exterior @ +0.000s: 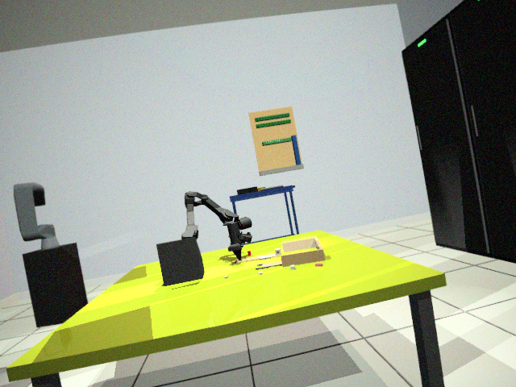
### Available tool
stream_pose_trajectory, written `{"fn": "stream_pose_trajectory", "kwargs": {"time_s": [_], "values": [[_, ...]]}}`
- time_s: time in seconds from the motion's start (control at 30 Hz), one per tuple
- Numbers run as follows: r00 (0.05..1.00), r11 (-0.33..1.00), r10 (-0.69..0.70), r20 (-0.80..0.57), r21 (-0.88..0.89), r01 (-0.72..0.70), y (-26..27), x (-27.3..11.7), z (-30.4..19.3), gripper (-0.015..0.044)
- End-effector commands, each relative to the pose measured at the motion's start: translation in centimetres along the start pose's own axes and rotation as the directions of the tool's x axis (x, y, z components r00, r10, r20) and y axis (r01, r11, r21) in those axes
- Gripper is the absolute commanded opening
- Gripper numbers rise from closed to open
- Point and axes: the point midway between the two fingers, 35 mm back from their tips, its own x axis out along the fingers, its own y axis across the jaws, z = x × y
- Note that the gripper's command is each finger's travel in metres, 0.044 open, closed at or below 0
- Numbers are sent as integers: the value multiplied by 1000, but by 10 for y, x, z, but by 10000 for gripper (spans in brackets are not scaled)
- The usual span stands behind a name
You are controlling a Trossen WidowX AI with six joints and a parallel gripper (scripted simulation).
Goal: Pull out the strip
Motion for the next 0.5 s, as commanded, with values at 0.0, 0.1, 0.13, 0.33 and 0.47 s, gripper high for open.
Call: {"fn": "stream_pose_trajectory", "kwargs": {"time_s": [0.0,0.1,0.13,0.33,0.47], "values": [[999,1000,-7,-35,5,8,-3,6,-16,0],[999,1000,-7,-35,5,8,-3,5,-20,0],[999,1000,-7,-36,5,8,-3,5,-21,0],[999,1000,-7,-36,5,8,-3,5,-29,0],[999,1000,-7,-36,5,8,-3,5,-30,0]]}}
